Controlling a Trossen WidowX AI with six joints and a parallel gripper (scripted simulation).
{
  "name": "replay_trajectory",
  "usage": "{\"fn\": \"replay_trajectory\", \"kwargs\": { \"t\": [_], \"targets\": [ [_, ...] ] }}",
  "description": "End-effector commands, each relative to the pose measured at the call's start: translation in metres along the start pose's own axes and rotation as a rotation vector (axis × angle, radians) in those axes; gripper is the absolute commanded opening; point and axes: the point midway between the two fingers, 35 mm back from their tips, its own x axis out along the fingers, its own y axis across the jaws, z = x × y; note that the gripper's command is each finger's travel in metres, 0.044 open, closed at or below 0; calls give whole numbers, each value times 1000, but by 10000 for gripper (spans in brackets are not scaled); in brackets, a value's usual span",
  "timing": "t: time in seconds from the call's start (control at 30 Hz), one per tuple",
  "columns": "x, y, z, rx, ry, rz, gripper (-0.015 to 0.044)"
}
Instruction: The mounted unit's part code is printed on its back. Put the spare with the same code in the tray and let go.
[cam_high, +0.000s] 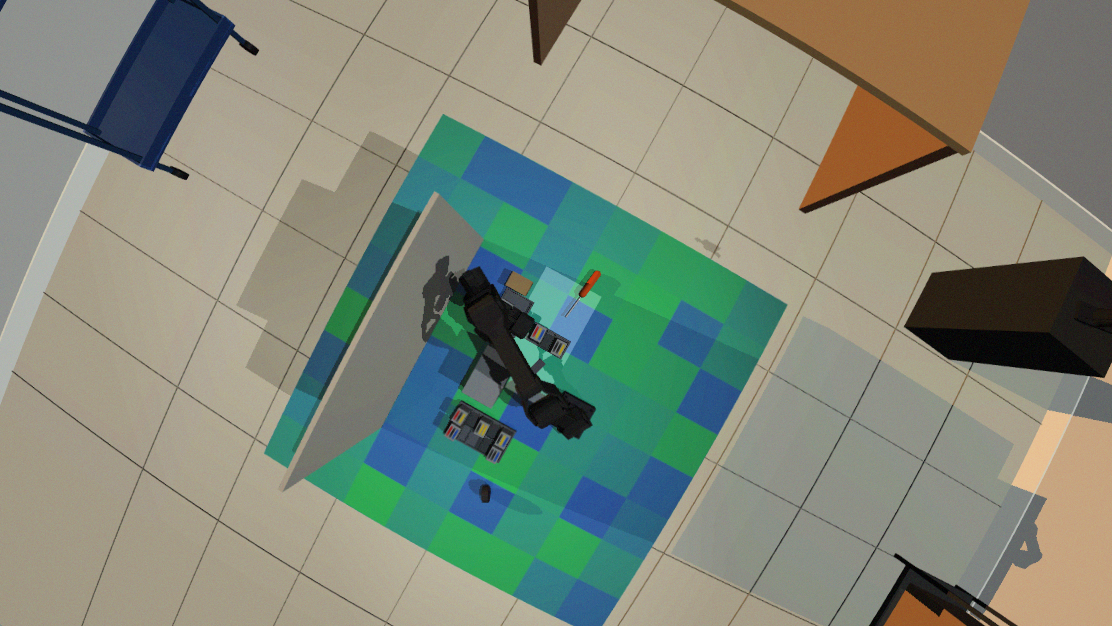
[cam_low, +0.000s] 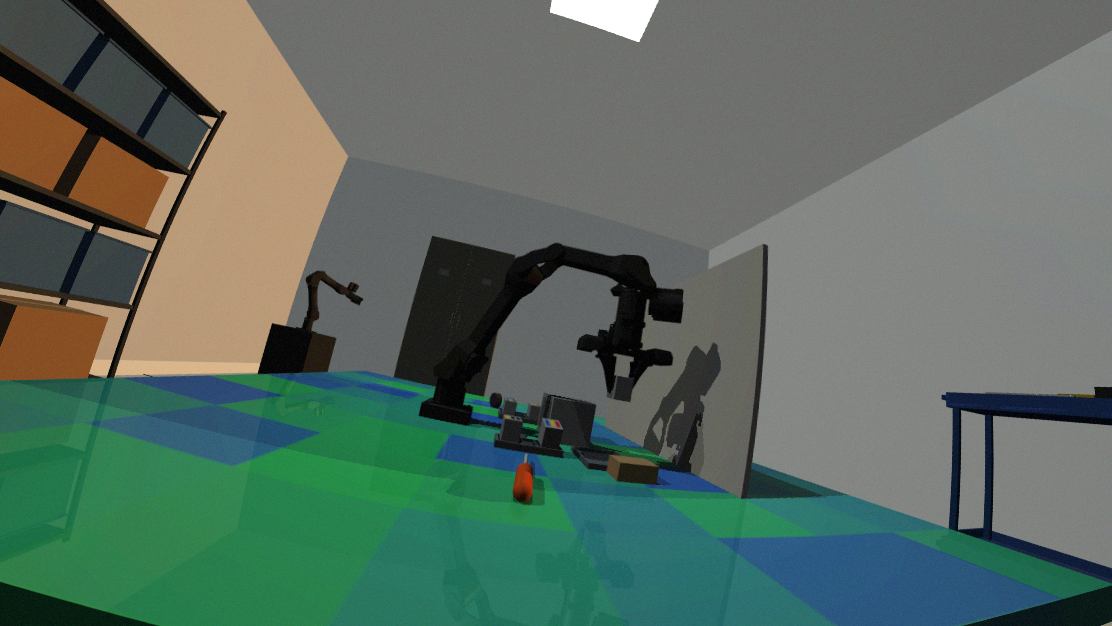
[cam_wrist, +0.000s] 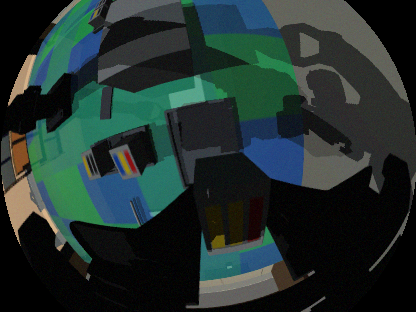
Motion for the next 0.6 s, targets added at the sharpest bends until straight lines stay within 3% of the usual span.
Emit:
{"fn": "replay_trajectory", "kwargs": {
  "t": [0.0, 0.57],
  "targets": [
    [3, 0, 0, -4, -3, -1, 0],
    [15, -2, 0, -4, -3, -1, 0]
  ]
}}
